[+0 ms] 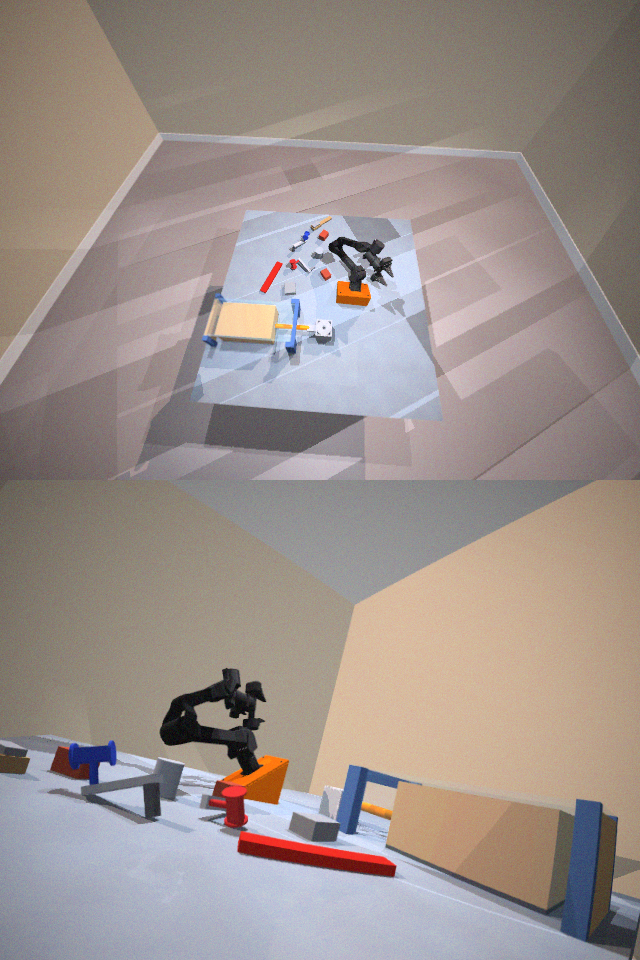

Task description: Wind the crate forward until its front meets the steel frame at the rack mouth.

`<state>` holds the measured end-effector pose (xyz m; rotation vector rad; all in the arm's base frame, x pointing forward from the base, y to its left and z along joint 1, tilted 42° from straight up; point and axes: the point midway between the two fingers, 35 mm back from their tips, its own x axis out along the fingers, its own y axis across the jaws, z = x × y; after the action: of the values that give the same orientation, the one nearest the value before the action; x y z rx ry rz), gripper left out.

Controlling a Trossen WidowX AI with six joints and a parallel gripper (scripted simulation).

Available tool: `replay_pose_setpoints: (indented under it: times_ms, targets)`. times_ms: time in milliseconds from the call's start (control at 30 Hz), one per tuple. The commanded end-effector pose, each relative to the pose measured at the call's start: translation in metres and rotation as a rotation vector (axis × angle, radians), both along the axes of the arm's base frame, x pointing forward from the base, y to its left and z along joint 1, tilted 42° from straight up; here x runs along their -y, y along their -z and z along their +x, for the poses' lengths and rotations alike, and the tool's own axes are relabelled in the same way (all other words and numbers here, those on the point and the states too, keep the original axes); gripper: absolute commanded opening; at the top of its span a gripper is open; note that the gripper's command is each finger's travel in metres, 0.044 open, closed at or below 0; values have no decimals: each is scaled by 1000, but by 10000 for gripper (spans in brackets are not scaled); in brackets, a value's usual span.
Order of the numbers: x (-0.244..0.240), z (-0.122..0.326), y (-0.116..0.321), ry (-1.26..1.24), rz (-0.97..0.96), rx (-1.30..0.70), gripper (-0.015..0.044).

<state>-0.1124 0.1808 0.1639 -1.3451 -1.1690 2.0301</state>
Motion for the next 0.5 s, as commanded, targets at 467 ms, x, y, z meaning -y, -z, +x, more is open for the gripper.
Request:
replay_pose_setpoints:
  times_ms: [467]
  targets:
    - [-58,163,-12,596,-216,427,440]
